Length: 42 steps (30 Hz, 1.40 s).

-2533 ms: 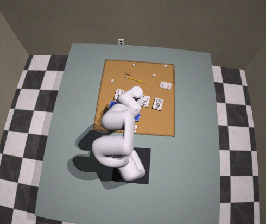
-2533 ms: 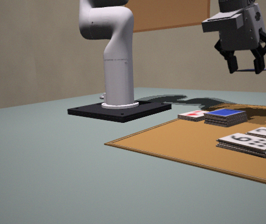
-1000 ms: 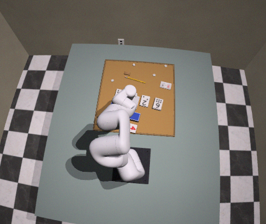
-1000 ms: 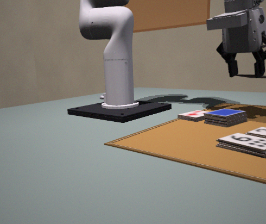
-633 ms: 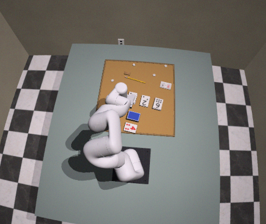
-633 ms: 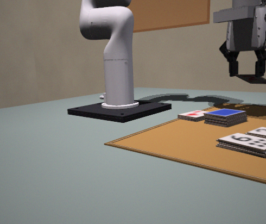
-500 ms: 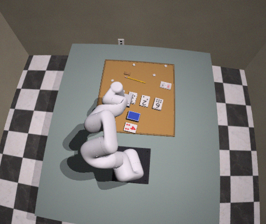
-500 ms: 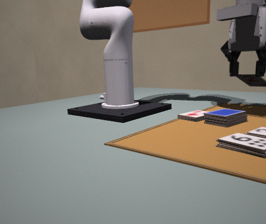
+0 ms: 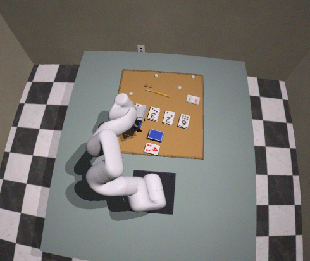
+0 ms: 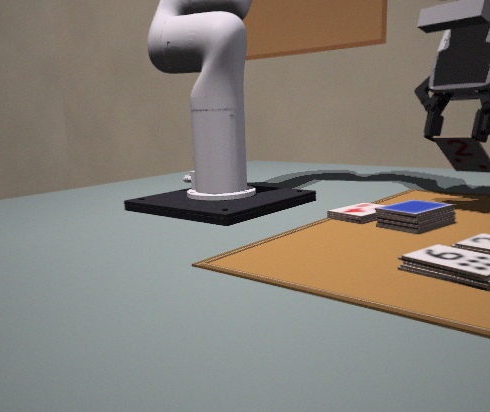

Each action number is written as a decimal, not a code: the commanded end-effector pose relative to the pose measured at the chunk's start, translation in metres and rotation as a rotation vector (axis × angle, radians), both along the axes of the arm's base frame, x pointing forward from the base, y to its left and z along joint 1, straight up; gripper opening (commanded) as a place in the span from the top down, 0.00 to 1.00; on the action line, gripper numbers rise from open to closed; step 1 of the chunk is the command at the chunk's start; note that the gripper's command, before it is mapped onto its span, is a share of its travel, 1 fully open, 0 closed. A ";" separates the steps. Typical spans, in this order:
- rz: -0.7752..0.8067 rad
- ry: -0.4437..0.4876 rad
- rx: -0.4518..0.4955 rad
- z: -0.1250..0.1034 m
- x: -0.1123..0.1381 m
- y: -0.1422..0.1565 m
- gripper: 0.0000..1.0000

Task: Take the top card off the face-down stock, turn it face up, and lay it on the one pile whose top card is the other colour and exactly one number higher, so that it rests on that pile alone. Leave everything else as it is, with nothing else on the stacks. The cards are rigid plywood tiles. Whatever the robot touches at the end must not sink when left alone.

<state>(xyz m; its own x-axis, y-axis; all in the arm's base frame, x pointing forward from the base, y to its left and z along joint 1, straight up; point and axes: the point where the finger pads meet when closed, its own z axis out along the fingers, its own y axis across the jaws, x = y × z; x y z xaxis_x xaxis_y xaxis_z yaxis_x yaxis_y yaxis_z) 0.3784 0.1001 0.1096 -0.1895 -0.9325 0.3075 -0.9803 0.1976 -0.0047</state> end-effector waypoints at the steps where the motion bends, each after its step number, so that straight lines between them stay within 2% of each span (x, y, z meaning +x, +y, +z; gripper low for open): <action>1: 0.000 0.018 -0.098 0.001 0.002 0.003 0.26; 8: 0.001 0.054 -0.299 -0.001 0.002 0.005 0.26; 10: 0.001 0.054 -0.299 -0.001 0.002 0.005 0.26; 25: 0.002 0.131 -0.729 -0.006 0.003 0.010 0.26; 27: 0.002 0.131 -0.729 -0.006 0.003 0.010 0.26; 35: 0.003 0.161 -0.893 -0.009 0.003 0.012 0.26; 42: 0.003 0.177 -0.983 -0.011 0.003 0.012 0.26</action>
<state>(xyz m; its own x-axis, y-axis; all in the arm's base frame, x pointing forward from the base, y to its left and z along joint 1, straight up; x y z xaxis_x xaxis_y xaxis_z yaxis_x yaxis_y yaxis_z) 0.3807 0.1117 0.0978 -0.0685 -0.2861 0.9557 -0.9835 0.1802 -0.0166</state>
